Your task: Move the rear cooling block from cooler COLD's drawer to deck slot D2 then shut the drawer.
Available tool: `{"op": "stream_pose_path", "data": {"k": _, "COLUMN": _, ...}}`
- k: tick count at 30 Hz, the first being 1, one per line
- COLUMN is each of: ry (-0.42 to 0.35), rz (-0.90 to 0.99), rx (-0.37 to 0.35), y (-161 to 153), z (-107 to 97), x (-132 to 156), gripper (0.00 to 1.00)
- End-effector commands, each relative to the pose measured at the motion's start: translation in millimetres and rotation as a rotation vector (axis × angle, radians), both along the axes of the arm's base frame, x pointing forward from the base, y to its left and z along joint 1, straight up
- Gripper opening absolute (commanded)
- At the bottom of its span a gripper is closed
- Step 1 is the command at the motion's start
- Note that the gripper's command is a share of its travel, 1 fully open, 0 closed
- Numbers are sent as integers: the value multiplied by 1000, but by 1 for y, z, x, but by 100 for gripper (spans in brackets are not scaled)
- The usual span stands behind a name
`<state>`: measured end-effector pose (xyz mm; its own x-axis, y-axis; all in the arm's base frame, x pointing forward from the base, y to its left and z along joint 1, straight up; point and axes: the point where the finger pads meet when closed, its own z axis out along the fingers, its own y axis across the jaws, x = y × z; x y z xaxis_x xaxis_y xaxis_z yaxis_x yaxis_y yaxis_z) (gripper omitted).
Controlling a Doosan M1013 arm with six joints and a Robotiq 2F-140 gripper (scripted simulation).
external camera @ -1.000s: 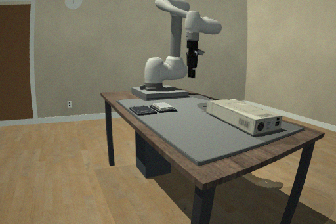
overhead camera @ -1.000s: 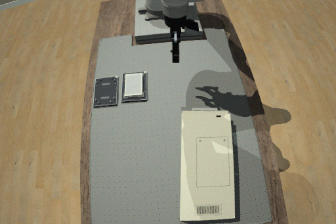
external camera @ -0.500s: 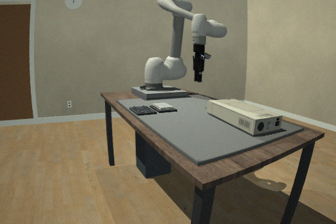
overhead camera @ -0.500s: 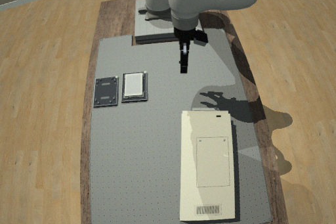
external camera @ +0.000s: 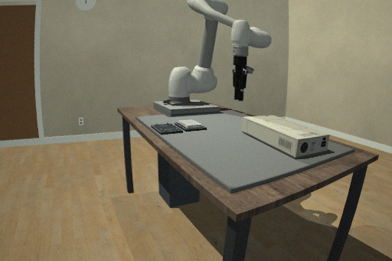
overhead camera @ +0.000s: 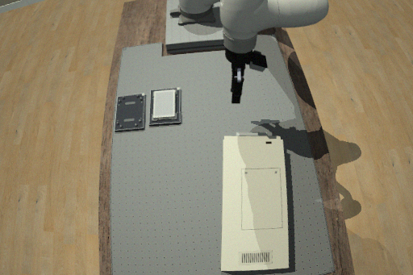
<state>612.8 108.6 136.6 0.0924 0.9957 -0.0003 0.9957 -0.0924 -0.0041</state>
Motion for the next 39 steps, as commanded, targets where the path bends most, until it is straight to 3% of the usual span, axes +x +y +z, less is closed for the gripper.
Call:
{"op": "stream_pose_path", "data": {"k": 1, "ry": -6, "rz": -7, "rx": 5, "y": 11, "z": -5, "x": 16, "gripper": 34}}
{"op": "stream_pose_path", "data": {"k": 25, "ry": -5, "rz": -7, "rx": 5, "y": 58, "z": -44, "x": 77, "gripper": 34}}
{"op": "stream_pose_path", "data": {"k": 36, "ry": -4, "rz": -9, "rx": 4, "y": 56, "z": -43, "x": 77, "gripper": 34}}
{"op": "stream_pose_path", "data": {"k": 39, "ry": -1, "rz": -9, "rx": 4, "y": 56, "z": -50, "x": 75, "gripper": 34}}
